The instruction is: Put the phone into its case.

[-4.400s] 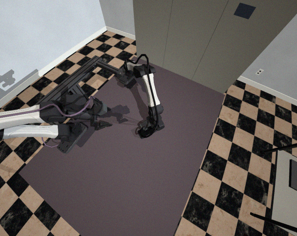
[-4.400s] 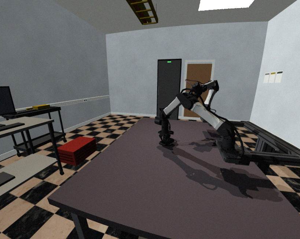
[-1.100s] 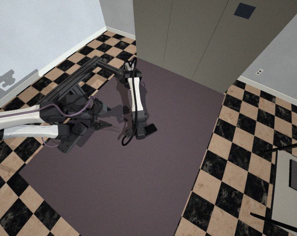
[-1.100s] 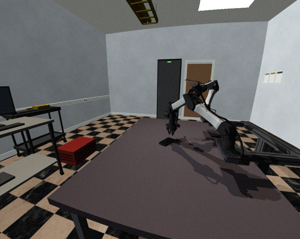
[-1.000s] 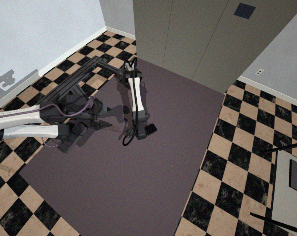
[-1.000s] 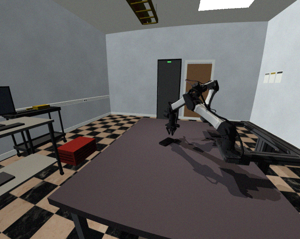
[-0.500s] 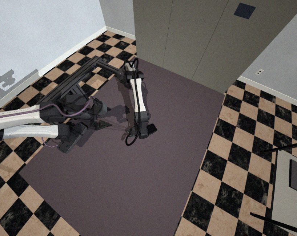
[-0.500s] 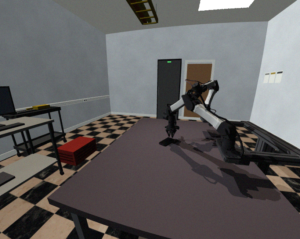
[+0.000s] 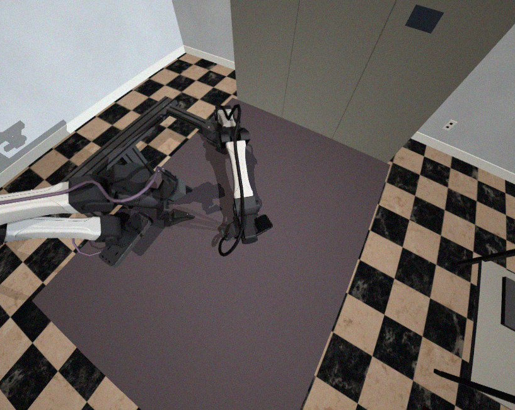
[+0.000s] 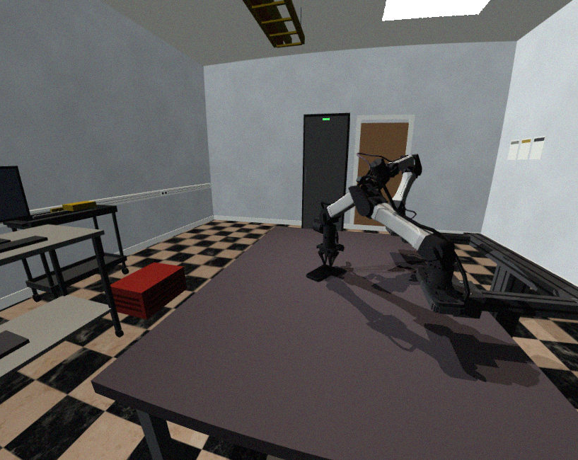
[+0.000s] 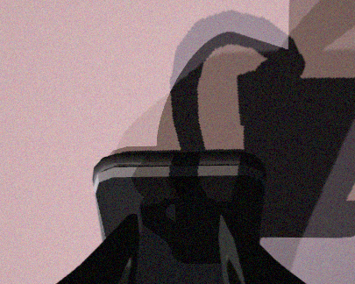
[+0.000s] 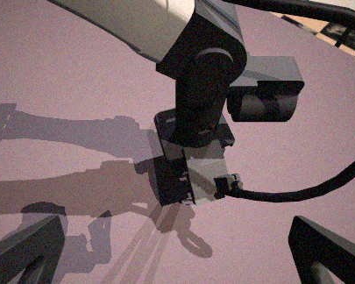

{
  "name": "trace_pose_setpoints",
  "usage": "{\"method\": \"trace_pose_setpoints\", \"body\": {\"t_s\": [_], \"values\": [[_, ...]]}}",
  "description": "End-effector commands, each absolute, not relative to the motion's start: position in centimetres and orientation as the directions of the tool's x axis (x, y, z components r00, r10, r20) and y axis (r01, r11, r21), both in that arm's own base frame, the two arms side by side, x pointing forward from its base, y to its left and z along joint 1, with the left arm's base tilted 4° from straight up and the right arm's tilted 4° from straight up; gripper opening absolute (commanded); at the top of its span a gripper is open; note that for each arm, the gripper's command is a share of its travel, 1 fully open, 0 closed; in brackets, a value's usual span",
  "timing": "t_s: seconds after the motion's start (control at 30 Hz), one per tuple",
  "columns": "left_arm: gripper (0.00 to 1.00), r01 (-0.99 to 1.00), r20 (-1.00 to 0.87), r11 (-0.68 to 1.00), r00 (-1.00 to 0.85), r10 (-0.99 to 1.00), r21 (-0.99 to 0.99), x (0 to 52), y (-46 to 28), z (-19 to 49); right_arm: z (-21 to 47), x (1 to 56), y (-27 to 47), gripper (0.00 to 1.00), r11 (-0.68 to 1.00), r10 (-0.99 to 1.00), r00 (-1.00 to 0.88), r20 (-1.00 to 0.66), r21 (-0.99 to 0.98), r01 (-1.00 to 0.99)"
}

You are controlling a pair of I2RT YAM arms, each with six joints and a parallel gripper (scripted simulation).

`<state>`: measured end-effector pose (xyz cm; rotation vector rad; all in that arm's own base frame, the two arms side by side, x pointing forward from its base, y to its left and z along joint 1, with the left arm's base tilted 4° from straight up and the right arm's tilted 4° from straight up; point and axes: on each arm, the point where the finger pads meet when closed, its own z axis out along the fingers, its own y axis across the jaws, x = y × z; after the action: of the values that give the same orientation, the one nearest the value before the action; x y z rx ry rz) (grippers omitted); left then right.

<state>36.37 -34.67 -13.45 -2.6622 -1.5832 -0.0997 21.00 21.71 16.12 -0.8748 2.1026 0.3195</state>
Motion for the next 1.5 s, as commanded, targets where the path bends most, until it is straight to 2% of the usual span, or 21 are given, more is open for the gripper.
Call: {"method": "trace_pose_setpoints", "body": {"t_s": [0.0,1.07,1.2,1.47], "values": [[0.35,0.883,0.082,-0.469,0.468,0.88,-0.017,36.3,-34.5,-14.8,16.9,21.1,22.2,1.0,0.719,-0.46,-0.396,-0.795,-0.072,-0.691],[0.35,0.885,0.078,-0.465,0.463,0.883,-0.004,36.6,-34.2,-18.2,16.9,21.1,22.2,1.0,0.719,-0.46,-0.396,-0.795,-0.072,-0.691],[0.35,0.886,0.078,-0.464,0.463,0.883,-0.002,36.6,-35.1,-13.1,16.9,21.1,22.2,1.0,0.719,-0.46,-0.396,-0.795,-0.072,-0.691],[0.35,0.885,0.079,-0.466,0.465,0.882,-0.005,36.5,-35.2,-12.6,16.9,21.1,22.2,1.0,0.719,-0.46,-0.396,-0.795,-0.072,-0.691]]}}
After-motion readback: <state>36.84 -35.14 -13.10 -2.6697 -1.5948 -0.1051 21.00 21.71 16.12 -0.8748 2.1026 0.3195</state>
